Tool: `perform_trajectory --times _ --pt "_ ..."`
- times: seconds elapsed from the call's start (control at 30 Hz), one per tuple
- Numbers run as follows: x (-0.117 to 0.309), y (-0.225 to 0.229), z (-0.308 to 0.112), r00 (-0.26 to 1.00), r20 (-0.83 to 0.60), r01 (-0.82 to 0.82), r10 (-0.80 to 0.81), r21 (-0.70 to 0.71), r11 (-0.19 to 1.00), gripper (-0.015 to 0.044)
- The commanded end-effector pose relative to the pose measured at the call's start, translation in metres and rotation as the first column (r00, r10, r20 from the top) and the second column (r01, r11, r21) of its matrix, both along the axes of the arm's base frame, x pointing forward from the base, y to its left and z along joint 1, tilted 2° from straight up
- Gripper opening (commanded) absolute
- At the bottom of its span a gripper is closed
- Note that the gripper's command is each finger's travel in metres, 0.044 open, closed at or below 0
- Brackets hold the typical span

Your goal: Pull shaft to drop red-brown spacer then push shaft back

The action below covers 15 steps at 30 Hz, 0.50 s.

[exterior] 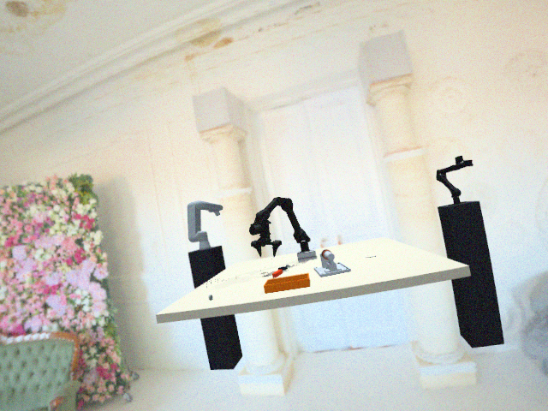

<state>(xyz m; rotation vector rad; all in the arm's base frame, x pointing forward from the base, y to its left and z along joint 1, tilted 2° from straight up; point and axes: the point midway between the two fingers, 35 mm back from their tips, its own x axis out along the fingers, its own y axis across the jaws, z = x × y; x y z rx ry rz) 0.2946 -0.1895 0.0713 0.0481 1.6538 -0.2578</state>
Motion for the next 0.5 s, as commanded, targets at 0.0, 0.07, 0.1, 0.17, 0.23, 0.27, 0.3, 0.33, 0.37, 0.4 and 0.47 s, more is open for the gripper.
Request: perform_trajectory --times 0.0,0.07,0.1,0.17,0.23,0.27,0.3,0.33,0.37,0.4,0.47 --pt "0.031 0.047 0.002 0.998 0.031 -0.064 0.063 0.016 0.998 0.0440" --pt "0.047 0.078 0.006 0.993 0.055 -0.106 0.104 0.021 0.994 0.0440" --pt "0.054 0.093 0.007 0.991 0.064 -0.122 0.121 0.026 0.992 0.0440" --pt "0.066 0.124 0.009 0.985 0.078 -0.160 0.157 0.037 0.986 0.0440" --pt "0.074 0.157 0.010 0.977 0.091 -0.197 0.192 0.050 0.979 0.0440" --pt "0.077 0.173 0.011 0.973 0.097 -0.216 0.210 0.057 0.975 0.0440" --pt "0.080 0.190 0.012 0.968 0.102 -0.236 0.229 0.064 0.970 0.0440" --pt "0.081 0.208 0.013 0.963 0.107 -0.256 0.247 0.071 0.964 0.0440" --pt "0.082 0.225 0.013 0.958 0.111 -0.275 0.266 0.079 0.958 0.0440" --pt "0.082 0.243 0.014 0.952 0.115 -0.295 0.285 0.087 0.952 0.0440" --pt "0.077 0.277 0.014 0.937 0.116 -0.342 0.330 0.103 0.934 0.0440"
